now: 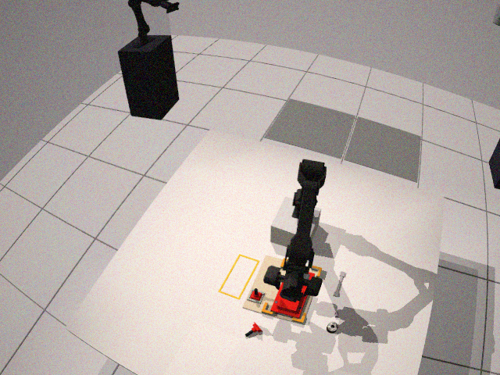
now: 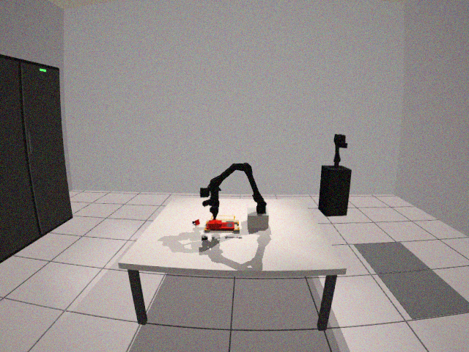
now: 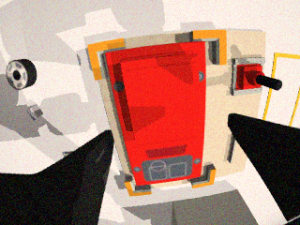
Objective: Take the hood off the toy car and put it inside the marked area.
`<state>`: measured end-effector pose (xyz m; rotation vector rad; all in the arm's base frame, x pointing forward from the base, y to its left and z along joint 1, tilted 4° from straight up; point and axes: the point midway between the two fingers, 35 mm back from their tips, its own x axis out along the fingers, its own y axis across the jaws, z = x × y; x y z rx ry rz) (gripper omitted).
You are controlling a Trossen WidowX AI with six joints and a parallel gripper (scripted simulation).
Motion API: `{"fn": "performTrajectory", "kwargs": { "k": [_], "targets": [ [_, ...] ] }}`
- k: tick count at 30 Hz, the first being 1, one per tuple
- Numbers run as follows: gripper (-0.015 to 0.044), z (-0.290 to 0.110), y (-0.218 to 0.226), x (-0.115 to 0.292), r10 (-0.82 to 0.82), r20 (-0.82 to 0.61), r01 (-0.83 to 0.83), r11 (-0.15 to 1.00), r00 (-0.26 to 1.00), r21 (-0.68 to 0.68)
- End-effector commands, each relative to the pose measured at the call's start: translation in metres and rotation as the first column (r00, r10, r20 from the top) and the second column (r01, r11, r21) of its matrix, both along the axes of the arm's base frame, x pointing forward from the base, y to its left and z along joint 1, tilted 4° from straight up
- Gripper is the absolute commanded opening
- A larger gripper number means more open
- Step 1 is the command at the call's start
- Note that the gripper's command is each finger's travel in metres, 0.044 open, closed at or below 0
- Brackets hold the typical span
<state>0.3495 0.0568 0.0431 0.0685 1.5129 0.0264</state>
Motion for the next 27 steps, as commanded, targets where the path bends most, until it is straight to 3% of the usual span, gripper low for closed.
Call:
{"fn": "performTrajectory", "kwargs": {
  "k": [1,27],
  "targets": [
    [0.044,-0.004,0.001,0.001,-0.003,0.002,0.003,1.0,1.0,0.007],
    [0.044,-0.028,0.002,0.002,-0.003,0.002,0.003,1.0,1.0,0.007]
  ]
}}
